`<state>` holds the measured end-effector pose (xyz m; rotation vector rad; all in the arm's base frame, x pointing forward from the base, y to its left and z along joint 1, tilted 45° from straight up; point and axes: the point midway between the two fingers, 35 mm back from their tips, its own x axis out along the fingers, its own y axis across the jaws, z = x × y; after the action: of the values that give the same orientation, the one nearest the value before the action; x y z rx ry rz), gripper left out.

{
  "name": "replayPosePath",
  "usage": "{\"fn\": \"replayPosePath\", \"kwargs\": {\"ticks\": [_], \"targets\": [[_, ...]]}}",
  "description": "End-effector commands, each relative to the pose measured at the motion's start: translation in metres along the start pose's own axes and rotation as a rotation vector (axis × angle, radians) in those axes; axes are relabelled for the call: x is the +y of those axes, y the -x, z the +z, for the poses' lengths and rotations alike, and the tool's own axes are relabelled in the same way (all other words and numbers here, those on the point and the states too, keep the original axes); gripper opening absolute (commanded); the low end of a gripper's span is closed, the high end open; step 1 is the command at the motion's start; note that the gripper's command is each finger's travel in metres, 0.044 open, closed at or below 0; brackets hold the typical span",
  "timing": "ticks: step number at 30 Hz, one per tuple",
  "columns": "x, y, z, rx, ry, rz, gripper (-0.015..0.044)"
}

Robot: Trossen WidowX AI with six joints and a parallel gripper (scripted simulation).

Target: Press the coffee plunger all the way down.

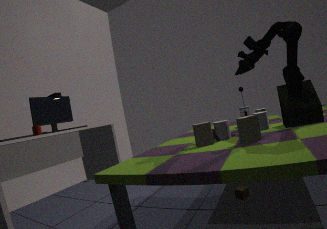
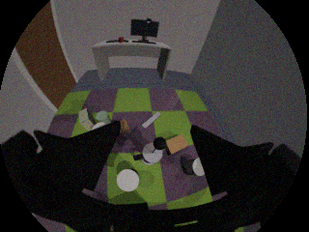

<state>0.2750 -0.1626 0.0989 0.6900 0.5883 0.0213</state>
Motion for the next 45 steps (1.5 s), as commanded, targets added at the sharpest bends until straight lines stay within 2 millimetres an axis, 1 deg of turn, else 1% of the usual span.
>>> {"fn": "replayPosePath", "kwargs": {"ticks": [1,4,8,10,18,39,42,45], "targets": [[-0.022,0.009,-0.021,-0.008,-0.132,-0.010,0.0440],[-0.021,0.000,-0.033,-0.007,-0.132,-0.010,0.0440],[-0.016,-0.015,-0.063,-0.008,-0.132,-0.009,0.0440],[-0.014,-0.019,-0.072,-0.009,-0.133,-0.008,0.0440],[-0.014,-0.022,-0.071,-0.008,-0.132,-0.008,0.0440],[-0.014,-0.057,-0.071,-0.010,-0.133,-0.007,0.0440],[-0.014,-0.059,-0.072,-0.011,-0.133,-0.006,0.0440],[-0.014,-0.059,-0.072,-0.011,-0.133,-0.006,0.0361]]}}
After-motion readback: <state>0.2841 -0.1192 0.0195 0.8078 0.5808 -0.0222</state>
